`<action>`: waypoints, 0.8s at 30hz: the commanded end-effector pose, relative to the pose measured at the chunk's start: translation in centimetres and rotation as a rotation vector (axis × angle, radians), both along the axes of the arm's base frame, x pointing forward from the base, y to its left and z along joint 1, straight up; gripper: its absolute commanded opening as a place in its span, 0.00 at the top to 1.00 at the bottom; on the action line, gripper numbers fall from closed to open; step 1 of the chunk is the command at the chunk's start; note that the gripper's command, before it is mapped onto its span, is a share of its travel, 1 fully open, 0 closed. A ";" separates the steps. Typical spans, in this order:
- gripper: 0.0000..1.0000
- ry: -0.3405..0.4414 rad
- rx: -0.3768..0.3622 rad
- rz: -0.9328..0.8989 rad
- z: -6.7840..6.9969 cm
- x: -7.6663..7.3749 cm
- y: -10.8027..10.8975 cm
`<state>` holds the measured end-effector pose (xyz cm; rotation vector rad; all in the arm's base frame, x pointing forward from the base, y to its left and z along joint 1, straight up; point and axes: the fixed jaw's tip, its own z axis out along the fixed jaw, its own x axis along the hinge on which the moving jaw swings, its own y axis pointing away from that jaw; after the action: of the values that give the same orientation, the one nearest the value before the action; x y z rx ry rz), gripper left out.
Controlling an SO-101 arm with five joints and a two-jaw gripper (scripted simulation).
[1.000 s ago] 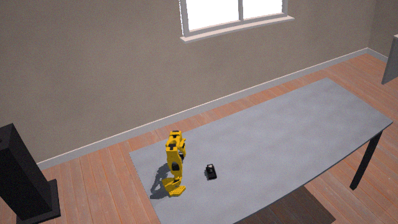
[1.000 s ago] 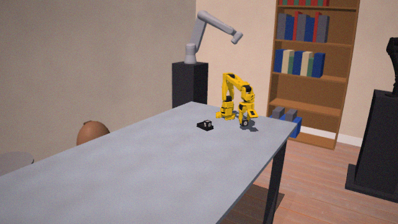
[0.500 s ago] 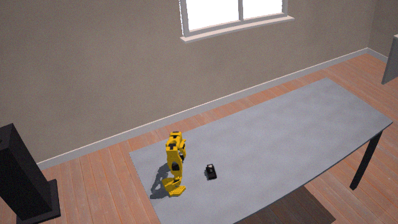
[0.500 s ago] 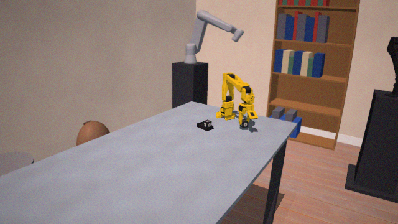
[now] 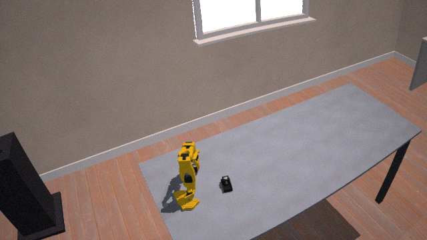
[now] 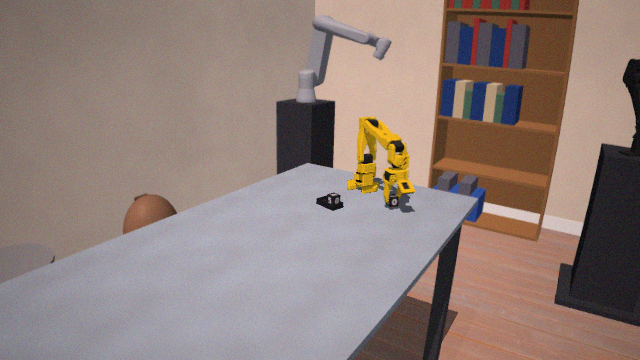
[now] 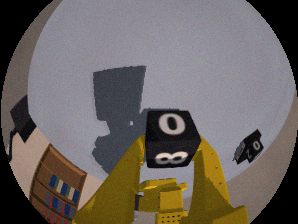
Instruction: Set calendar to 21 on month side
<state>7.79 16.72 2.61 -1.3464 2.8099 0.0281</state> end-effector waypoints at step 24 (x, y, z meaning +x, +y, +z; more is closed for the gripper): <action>1.00 -0.007 0.017 -0.003 -0.5 0.0 0.3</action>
<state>7.81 16.76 1.97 -1.3457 2.8086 0.0299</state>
